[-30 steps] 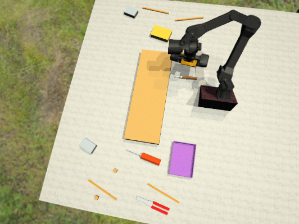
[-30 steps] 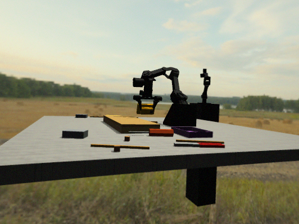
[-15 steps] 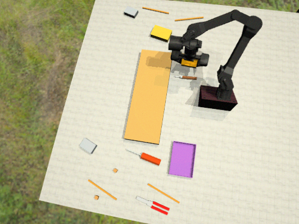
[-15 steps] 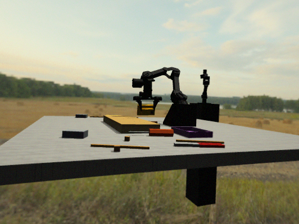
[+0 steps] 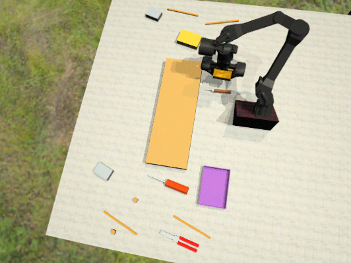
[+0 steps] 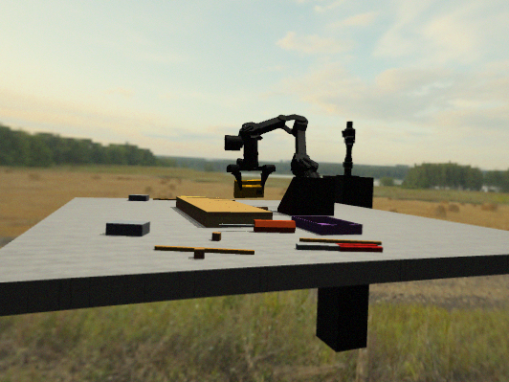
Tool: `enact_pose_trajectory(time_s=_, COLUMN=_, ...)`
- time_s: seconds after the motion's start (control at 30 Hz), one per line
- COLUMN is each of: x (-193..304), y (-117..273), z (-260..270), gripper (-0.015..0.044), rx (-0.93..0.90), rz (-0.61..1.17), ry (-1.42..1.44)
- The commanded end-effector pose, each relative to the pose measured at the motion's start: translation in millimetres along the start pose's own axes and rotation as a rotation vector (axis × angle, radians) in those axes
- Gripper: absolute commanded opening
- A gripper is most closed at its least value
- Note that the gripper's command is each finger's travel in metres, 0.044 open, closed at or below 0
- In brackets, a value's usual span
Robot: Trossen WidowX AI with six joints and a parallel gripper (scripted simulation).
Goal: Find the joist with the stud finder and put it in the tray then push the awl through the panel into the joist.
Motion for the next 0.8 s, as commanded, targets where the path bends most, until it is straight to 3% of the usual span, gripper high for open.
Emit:
enact_pose_trajectory(time_s=0.0, x=-3.8, y=3.3, z=1.2, gripper=0.0000, rx=-0.022, rz=0.020, ry=-0.009)
enact_pose_trajectory(time_s=0.77, x=-11.1, y=3.3, z=-0.5, gripper=0.0000, rx=-0.070, rz=0.161, ry=-0.004)
Point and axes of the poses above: the point midway between the two fingers, 35 mm back from their tips, its own y axis back along the fingers, its own z axis across the jaws, x = y × z, the point moved 2 cm from there along y, back along the fingers, and after that the axes turned 14 degrees about y, right-handed, at the moved point
